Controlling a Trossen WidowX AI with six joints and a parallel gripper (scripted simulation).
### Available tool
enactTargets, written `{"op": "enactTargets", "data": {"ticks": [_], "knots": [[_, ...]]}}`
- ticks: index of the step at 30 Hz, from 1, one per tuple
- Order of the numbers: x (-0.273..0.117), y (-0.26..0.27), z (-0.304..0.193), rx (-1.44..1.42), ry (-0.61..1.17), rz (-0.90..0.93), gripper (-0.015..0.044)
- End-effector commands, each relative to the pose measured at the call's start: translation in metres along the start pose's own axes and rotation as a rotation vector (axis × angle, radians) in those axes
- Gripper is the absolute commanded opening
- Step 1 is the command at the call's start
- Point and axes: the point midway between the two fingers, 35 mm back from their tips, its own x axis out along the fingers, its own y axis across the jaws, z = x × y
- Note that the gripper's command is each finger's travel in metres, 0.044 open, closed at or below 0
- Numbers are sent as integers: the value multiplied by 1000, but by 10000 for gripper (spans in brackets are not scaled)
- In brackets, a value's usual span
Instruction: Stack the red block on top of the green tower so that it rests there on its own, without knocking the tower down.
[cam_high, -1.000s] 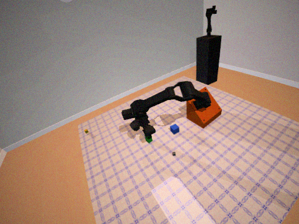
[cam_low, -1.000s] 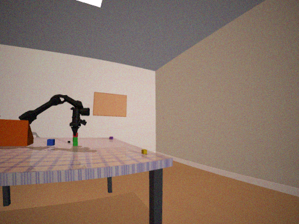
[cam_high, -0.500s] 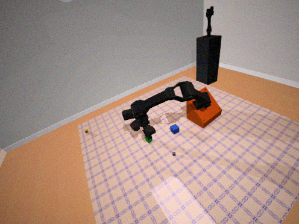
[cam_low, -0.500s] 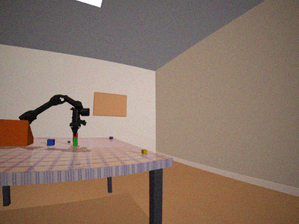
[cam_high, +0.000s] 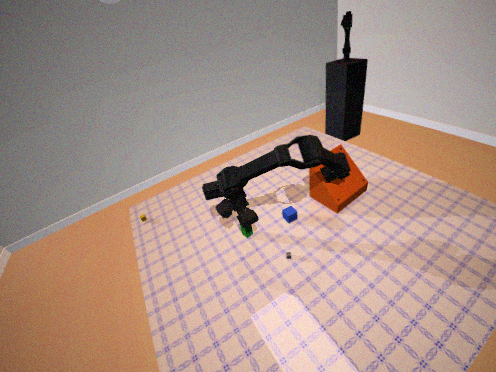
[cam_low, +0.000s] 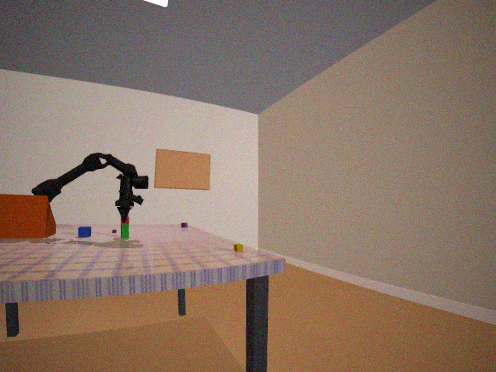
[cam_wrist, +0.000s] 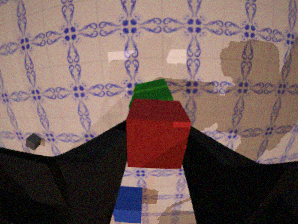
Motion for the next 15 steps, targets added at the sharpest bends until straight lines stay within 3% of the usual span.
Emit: {"op": "enactTargets", "data": {"ticks": [1, 4, 15], "knots": [[1, 1, 0, 2, -2, 5, 0], [-5, 0, 0, 2, -2, 4, 0], [0, 0, 0, 0, 0, 0, 289]]}}
